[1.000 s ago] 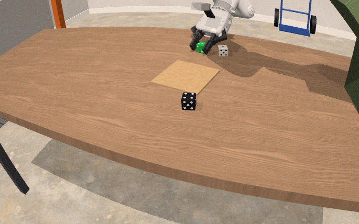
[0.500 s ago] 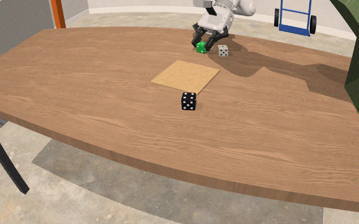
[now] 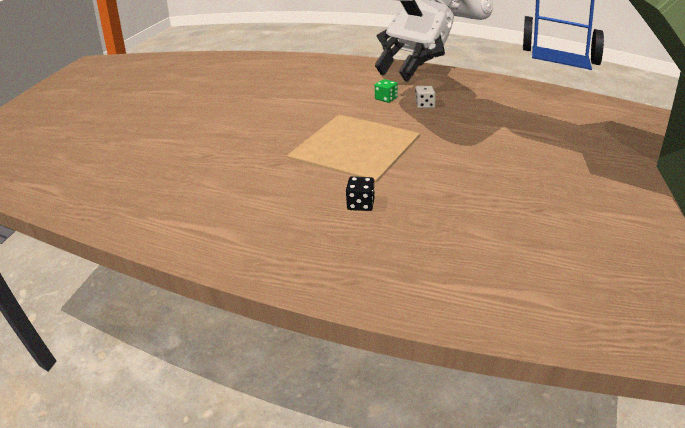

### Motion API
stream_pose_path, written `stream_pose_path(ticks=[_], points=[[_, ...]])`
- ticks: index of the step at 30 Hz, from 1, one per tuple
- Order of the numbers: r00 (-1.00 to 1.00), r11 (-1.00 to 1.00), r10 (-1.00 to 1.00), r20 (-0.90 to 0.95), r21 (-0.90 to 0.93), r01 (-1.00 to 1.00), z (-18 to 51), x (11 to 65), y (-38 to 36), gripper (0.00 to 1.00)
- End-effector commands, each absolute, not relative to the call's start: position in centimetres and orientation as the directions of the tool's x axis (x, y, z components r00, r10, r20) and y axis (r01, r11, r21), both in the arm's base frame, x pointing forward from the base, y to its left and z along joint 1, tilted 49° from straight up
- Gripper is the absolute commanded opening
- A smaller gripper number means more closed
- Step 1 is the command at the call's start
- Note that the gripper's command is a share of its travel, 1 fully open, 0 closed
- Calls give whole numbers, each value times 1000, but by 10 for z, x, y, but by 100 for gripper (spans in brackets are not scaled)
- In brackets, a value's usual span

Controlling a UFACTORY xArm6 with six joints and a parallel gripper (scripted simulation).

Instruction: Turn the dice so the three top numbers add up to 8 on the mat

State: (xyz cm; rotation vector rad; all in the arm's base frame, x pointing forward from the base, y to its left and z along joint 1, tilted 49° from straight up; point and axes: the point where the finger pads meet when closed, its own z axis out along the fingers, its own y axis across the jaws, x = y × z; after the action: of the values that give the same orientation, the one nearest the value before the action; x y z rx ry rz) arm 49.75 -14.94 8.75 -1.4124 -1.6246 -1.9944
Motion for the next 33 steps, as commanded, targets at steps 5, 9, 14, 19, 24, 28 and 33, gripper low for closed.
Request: stream_pose_path(ticks=[5, 9, 14, 19, 24, 28, 33], points=[[-521, -372, 388, 760, 647, 666, 90, 495, -152, 47], [-521, -372, 388, 760, 647, 666, 97, 487, -153, 47], [-521, -372, 388, 760, 647, 666, 112, 471, -157, 47], [-521, -372, 388, 760, 647, 666, 121, 461, -159, 47], [-521, -372, 388, 760, 647, 666, 128, 453, -161, 47], [-520, -372, 392, 759, 648, 665, 129, 454, -161, 47], [-480, -374, 467, 743, 658, 654, 139, 467, -157, 47]])
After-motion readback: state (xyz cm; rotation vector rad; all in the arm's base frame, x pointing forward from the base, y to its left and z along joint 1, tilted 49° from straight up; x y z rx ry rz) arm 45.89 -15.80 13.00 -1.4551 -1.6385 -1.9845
